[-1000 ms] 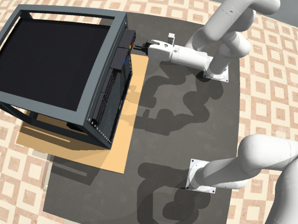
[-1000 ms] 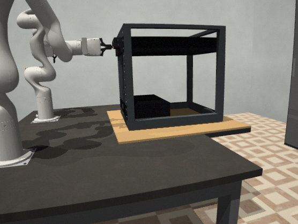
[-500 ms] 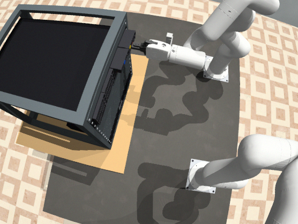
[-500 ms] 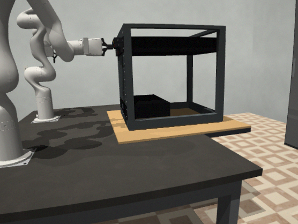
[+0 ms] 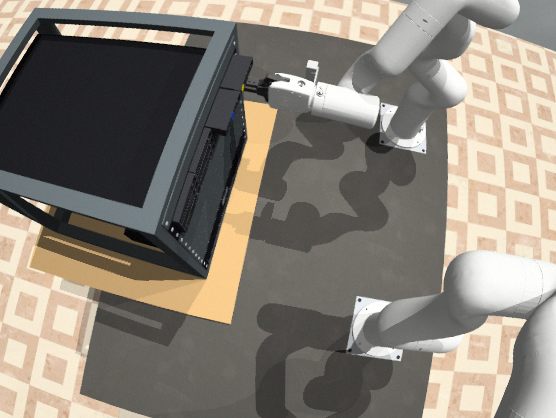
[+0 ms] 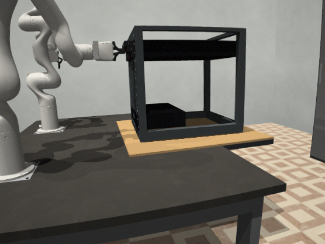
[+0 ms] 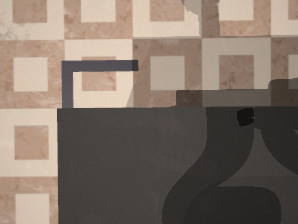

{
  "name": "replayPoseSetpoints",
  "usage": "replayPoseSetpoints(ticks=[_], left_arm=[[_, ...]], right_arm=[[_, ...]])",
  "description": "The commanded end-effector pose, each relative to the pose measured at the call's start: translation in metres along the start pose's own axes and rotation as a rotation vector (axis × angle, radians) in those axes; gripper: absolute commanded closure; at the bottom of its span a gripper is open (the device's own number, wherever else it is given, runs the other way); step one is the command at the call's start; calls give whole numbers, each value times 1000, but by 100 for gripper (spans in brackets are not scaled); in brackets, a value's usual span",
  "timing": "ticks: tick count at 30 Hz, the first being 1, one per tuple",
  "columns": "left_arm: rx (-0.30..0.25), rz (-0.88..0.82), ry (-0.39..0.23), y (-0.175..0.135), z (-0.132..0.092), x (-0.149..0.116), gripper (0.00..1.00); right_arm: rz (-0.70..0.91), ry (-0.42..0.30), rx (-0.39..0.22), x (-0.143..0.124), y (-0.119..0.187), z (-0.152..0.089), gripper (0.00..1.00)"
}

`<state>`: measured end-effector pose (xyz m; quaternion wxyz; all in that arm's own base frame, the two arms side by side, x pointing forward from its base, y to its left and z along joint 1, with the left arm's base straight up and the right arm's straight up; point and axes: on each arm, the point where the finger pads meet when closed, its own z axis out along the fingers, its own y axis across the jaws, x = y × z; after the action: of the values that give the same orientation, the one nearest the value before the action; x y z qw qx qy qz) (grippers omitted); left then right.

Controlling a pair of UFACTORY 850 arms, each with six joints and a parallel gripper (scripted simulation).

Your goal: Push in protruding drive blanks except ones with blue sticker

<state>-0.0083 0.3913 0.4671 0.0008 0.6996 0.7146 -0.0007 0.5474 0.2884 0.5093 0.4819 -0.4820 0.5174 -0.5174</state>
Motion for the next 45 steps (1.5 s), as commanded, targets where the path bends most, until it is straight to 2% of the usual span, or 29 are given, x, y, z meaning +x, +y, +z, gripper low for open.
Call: replayPoseSetpoints(ticks=[1,11,45], left_arm=[[0,0,2,0,-1,0,0],[0,0,2,0,-1,0,0],[0,0,2,0,-1,0,0]], right_arm=[[1,0,2,0,-1,0,100],[1,0,2,0,-1,9,100],[1,0,2,0,-1,16,100]])
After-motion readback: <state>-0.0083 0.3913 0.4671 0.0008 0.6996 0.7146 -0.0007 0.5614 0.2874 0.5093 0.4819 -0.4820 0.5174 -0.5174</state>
